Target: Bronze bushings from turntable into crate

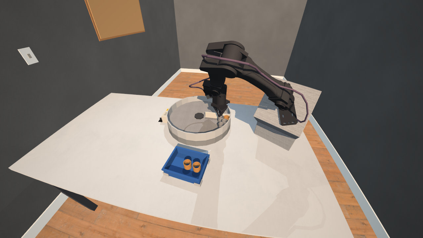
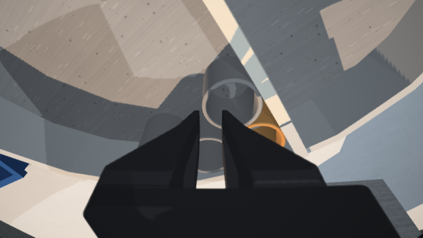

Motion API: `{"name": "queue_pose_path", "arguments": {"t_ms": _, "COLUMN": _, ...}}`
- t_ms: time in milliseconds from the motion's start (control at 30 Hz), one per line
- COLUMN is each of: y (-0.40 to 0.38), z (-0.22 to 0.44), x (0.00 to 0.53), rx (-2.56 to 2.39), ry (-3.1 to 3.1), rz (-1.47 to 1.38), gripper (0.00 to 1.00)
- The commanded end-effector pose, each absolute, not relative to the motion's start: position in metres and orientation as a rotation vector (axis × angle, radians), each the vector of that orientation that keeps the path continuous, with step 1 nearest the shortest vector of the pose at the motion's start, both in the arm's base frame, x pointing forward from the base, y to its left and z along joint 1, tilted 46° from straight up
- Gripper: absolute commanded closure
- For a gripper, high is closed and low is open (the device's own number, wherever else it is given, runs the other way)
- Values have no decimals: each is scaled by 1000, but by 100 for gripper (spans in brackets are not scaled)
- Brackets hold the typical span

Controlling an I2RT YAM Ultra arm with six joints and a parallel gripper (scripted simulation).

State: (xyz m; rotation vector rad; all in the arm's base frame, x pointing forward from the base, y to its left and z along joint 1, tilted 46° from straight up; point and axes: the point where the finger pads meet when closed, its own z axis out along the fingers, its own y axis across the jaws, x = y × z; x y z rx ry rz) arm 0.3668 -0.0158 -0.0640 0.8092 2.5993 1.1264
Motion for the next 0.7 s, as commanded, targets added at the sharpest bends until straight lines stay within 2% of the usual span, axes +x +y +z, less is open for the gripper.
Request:
{"name": "queue_pose_path", "arguments": {"t_ms": 0, "y": -26, "z": -70, "x": 365, "rx": 835, "ry": 2584, "rz": 1110, "gripper": 85}}
{"name": "queue_pose_path", "arguments": {"t_ms": 667, "y": -28, "z": -68, "x": 368, "rx": 830, "ry": 2580, "rz": 1107, "gripper": 85}}
